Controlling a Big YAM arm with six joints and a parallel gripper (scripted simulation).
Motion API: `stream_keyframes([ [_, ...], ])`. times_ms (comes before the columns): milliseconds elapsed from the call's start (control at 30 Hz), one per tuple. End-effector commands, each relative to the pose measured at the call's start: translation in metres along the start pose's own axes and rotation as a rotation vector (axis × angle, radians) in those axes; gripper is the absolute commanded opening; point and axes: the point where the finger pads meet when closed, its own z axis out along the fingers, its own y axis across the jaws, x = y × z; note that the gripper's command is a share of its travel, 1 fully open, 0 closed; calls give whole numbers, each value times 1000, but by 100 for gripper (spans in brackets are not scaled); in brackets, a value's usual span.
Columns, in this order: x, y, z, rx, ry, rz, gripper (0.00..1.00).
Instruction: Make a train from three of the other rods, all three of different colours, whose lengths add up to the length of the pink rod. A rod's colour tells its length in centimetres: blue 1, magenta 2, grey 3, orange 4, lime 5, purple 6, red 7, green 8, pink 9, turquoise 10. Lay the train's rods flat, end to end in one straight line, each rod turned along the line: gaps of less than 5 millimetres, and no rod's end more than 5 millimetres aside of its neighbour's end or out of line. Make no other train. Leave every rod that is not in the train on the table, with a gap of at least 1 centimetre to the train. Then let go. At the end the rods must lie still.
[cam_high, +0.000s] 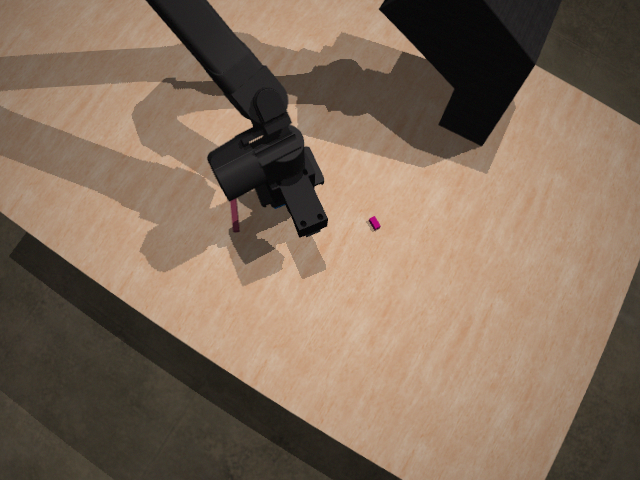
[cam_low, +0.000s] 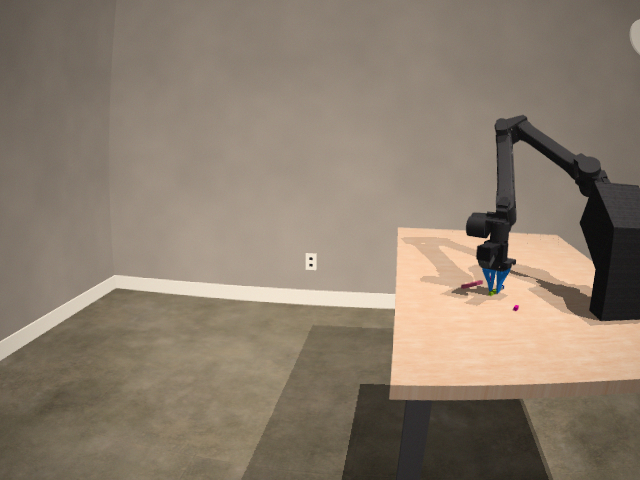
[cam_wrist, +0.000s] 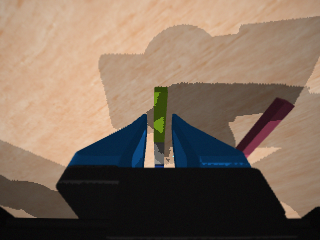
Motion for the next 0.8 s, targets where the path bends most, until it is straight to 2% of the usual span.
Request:
stream_keyframes([
  [0,0,-2,3,1,-2,4,23],
  [333,0,-3,1,2,-3,4,23],
  [400,-4,-8,-11,20,-15,6,23],
  [567,-3,-2,-28,17,-14,-5,23],
  [767,-4,-4,-59,20,-14,-1,23],
])
